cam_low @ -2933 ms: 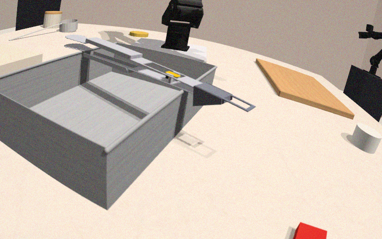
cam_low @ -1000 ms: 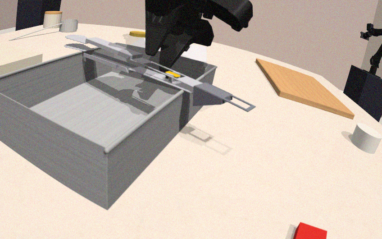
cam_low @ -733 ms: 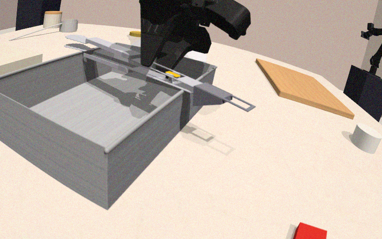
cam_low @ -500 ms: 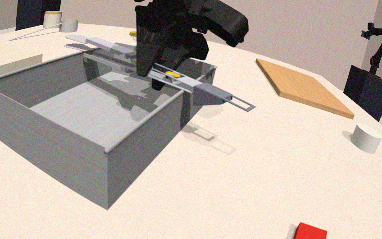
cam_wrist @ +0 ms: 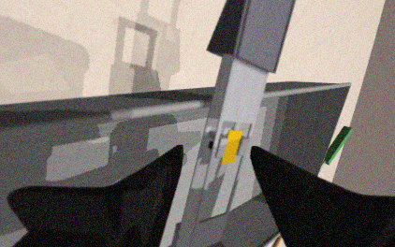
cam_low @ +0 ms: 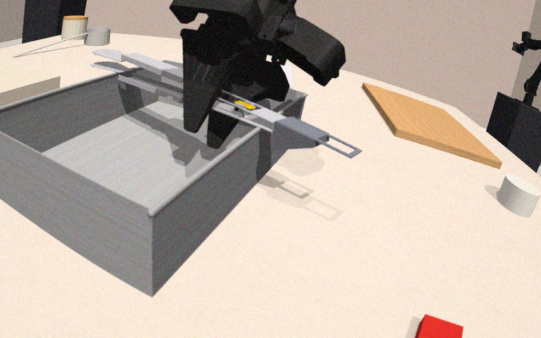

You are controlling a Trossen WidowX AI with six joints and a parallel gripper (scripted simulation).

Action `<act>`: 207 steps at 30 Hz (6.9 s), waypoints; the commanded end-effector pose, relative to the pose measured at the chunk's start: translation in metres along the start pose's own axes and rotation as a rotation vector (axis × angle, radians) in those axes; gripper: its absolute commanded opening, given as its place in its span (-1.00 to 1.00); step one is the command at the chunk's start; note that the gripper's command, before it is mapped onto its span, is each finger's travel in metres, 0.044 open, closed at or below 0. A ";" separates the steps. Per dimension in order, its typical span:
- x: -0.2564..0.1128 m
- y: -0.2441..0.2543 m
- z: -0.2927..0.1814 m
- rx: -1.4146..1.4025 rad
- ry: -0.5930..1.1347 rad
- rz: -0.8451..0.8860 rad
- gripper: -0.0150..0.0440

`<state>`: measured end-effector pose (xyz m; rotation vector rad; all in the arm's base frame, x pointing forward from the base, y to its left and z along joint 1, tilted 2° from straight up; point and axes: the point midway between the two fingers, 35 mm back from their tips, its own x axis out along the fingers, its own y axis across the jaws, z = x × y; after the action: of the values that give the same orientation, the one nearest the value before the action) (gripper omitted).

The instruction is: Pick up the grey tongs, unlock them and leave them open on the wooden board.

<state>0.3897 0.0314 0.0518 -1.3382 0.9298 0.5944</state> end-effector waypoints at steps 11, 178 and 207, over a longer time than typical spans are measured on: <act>0.000 0.000 0.000 0.000 0.000 0.000 -0.04; -0.309 0.255 0.262 -1.304 -0.398 0.453 -1.00; -0.381 0.373 0.232 -1.768 -0.540 0.397 -1.00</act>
<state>-0.0667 0.3758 0.1602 -2.2520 -0.0274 2.2330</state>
